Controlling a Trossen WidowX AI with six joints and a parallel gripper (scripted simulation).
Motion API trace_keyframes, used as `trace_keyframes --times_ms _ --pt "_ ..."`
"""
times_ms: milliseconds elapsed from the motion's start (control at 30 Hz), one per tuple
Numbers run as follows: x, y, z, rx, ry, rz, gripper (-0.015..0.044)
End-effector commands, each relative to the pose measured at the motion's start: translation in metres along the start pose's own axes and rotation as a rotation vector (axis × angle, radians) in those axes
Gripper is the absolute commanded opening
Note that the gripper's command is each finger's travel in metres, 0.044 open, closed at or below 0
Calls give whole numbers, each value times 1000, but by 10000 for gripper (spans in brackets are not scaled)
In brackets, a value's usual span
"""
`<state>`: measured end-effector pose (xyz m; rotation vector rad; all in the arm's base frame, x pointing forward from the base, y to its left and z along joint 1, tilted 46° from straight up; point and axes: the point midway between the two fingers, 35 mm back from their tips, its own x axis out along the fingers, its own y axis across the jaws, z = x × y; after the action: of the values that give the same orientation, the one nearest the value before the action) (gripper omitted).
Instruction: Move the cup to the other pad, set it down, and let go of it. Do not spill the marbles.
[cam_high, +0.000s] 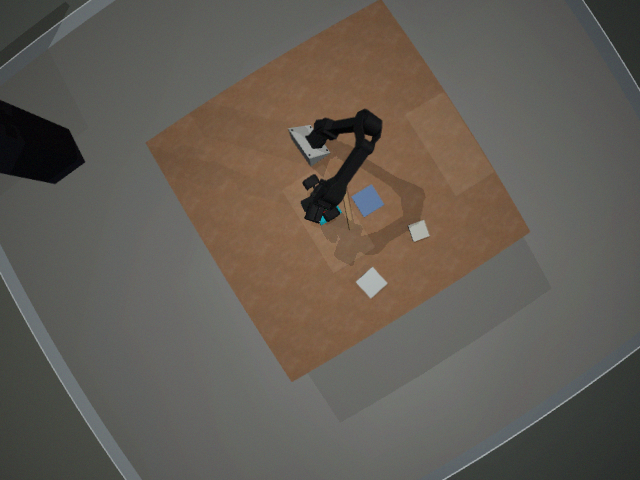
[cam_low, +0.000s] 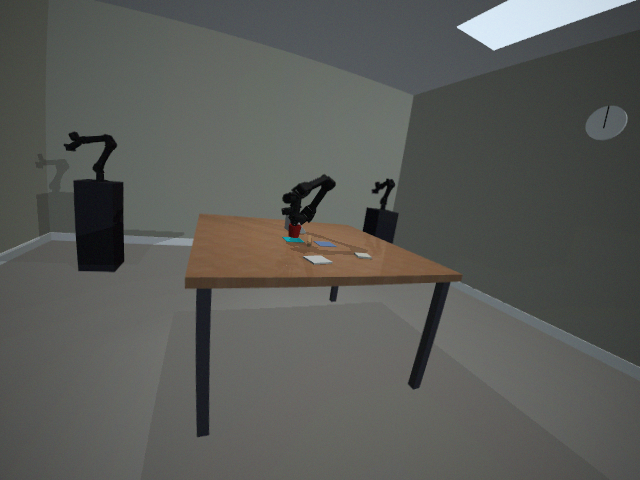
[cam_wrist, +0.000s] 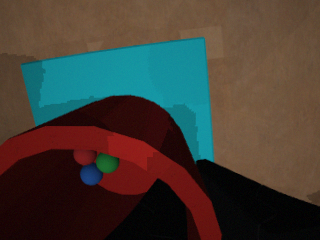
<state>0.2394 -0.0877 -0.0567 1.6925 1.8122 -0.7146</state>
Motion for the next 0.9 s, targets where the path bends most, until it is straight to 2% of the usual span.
trace_keyframes --times_ms 0,633,800,867 --pt "7 -1 -1 7 6 2 0" --pt "10 -1 -1 0 2 -1 0" --pt "10 -1 -1 0 2 -1 128" --pt "10 -1 -1 0 2 -1 128"
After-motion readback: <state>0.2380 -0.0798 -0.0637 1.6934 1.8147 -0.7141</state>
